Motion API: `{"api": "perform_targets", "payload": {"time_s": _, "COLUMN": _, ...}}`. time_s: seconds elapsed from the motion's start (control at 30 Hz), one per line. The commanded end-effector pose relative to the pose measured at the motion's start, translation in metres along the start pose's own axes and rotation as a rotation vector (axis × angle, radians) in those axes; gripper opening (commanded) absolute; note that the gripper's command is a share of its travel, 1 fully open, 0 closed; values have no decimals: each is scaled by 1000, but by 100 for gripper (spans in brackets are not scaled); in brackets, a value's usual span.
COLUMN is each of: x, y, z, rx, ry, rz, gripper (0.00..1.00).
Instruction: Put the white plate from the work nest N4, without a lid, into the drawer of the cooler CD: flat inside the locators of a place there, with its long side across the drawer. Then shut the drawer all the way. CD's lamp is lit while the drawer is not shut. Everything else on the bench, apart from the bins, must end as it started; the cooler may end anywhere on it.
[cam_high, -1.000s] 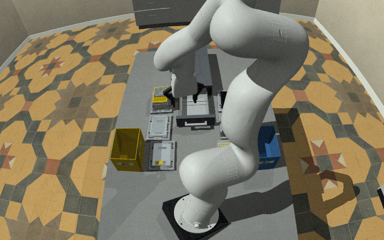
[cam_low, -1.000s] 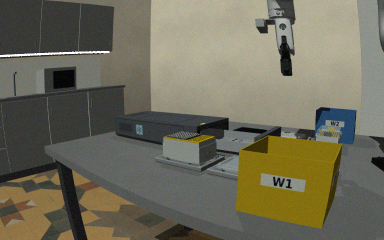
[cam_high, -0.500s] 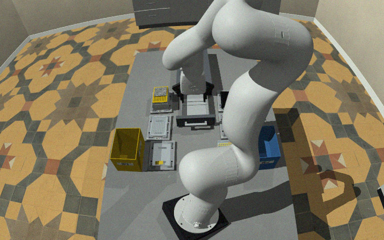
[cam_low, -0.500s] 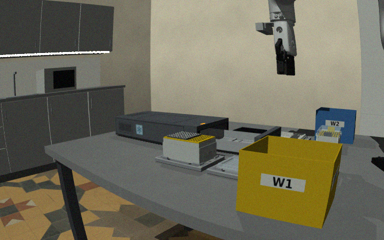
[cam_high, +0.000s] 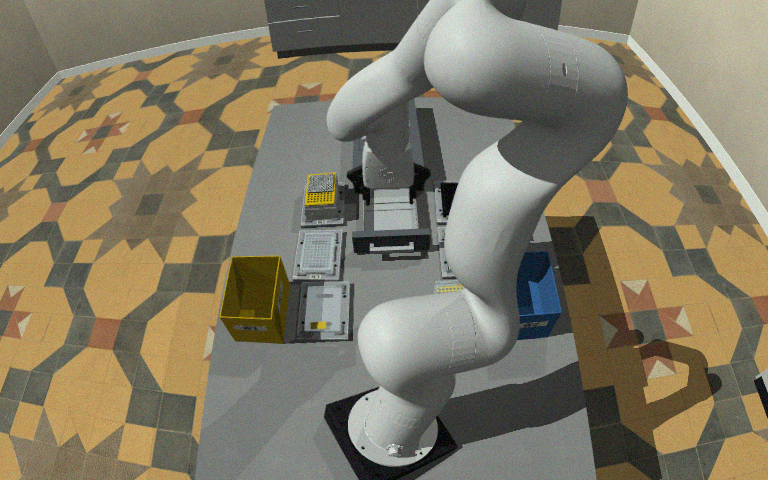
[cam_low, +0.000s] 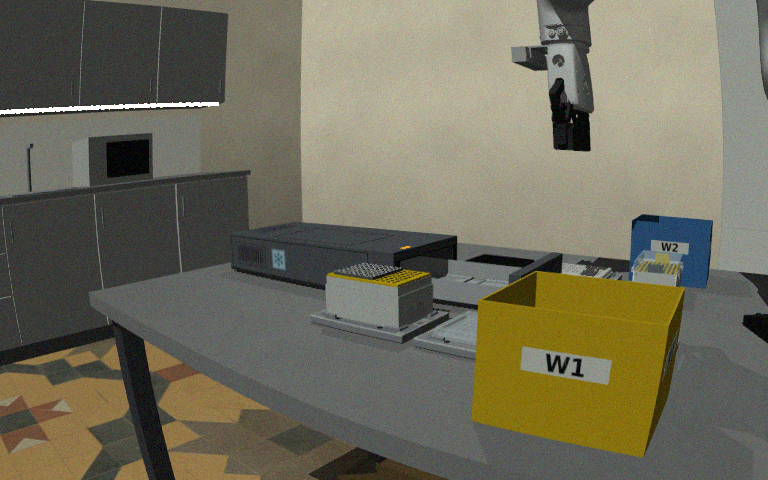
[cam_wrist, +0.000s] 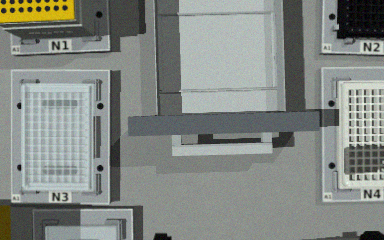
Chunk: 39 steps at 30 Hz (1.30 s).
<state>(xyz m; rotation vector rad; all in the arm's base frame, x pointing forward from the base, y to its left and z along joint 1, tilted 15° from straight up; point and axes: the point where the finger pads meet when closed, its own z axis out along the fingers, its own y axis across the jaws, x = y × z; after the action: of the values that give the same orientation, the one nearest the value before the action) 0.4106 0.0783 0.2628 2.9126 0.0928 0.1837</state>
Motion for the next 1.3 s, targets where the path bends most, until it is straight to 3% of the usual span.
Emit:
{"api": "perform_targets", "payload": {"time_s": 0.0, "x": 5, "y": 16, "z": 8, "rx": 0, "ry": 2, "rz": -4, "gripper": 100}}
{"api": "perform_targets", "payload": {"time_s": 1.27, "x": 38, "y": 154, "z": 81, "rx": -1, "ry": 2, "rz": -4, "gripper": 100}}
